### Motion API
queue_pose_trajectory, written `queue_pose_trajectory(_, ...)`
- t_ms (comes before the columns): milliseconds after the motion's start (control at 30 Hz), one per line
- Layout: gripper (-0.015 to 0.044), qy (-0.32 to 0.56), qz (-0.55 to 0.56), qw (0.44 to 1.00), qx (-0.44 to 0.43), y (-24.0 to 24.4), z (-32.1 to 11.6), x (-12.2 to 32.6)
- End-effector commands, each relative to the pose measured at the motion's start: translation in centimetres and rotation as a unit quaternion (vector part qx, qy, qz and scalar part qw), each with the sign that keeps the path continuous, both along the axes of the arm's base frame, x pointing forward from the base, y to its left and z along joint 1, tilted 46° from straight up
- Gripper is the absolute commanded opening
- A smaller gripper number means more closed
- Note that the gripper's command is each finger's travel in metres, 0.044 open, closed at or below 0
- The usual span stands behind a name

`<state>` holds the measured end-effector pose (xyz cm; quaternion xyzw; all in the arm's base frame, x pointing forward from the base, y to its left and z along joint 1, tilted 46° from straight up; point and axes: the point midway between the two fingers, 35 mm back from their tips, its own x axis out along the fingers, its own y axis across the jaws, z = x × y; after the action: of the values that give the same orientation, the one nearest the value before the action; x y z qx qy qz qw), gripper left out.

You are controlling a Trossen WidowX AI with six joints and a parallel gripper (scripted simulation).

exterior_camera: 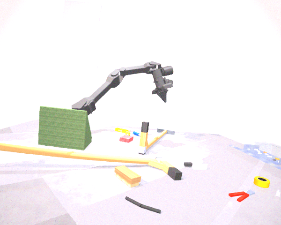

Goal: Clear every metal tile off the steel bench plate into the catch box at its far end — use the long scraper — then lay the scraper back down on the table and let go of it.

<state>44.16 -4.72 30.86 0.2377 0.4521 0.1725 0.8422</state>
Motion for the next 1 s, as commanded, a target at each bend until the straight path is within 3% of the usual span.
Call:
queue_pose_trajectory(0, 0.0, -0.012, 0.042, 0.999, 0.008, 1.6, 0.3, -0.3)
queue_pose_trajectory(967, 0.0, -0.082, 0.231, 0.968, 0.06, 9.5, 1.9, -2.4)
